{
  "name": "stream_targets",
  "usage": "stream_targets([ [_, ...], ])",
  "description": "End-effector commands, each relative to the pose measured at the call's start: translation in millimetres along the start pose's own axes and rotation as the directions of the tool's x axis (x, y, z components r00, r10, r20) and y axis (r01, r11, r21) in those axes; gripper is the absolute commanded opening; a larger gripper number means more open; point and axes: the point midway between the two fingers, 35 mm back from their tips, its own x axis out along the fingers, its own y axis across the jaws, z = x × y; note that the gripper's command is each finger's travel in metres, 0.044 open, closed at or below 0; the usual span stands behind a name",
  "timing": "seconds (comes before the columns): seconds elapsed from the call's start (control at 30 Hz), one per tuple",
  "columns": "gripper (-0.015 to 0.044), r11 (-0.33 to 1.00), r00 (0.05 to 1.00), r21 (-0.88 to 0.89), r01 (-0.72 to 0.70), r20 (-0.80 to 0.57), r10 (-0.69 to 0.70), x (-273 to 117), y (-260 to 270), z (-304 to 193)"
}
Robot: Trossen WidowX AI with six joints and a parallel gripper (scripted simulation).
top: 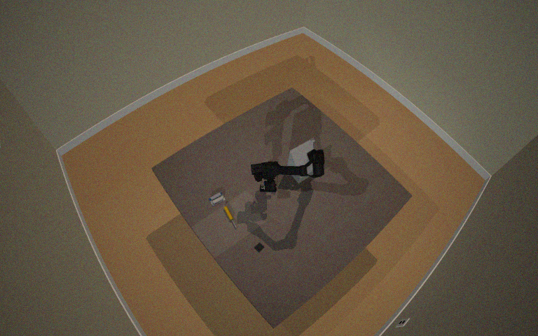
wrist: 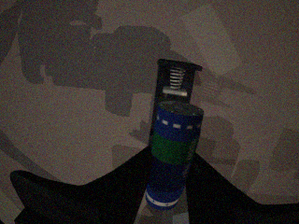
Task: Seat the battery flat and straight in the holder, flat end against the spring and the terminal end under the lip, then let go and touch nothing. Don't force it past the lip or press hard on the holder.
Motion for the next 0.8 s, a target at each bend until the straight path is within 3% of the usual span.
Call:
stream_targets([
  [0.0,0.0082,1.0,0.998,-0.001,-0.004,-0.065,0.004,10,0,-1],
  [0.3,0.0082,1.0,0.98,0.002,0.001,-0.2,0.0,31,1,-4],
  [0.77,0.0082,1.0,0.968,-0.002,0.009,-0.253,-0.009,35,1,-2],
])
